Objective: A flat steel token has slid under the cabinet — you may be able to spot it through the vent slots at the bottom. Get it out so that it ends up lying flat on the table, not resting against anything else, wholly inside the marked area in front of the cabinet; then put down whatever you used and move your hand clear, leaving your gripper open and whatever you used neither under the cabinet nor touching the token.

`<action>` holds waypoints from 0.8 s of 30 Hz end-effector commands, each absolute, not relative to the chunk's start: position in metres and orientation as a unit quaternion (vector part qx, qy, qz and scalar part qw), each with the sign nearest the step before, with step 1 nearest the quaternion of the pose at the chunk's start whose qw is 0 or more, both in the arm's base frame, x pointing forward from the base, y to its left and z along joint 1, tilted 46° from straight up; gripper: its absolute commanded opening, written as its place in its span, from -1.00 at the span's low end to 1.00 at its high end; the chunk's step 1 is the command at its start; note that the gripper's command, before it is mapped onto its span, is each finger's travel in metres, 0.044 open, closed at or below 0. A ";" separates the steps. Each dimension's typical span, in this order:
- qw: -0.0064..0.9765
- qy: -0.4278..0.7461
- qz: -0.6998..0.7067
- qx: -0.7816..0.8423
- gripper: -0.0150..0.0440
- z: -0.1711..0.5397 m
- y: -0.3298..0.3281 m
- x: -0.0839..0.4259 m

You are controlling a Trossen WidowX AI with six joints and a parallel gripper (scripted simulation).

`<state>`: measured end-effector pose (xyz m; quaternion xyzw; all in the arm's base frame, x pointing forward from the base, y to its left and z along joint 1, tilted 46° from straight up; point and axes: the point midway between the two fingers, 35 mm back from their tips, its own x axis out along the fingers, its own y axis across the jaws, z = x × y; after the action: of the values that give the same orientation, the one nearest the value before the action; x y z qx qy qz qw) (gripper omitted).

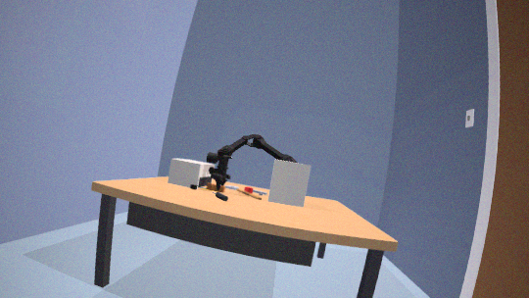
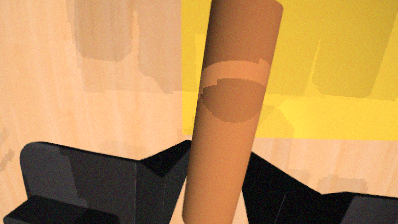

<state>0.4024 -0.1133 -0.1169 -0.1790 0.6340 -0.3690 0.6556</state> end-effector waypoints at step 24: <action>0.655 0.632 -0.374 -0.178 -0.49 -0.103 -0.127 0.394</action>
<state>0.3968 -0.1263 -0.1034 -0.1778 0.6336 -0.3699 0.6558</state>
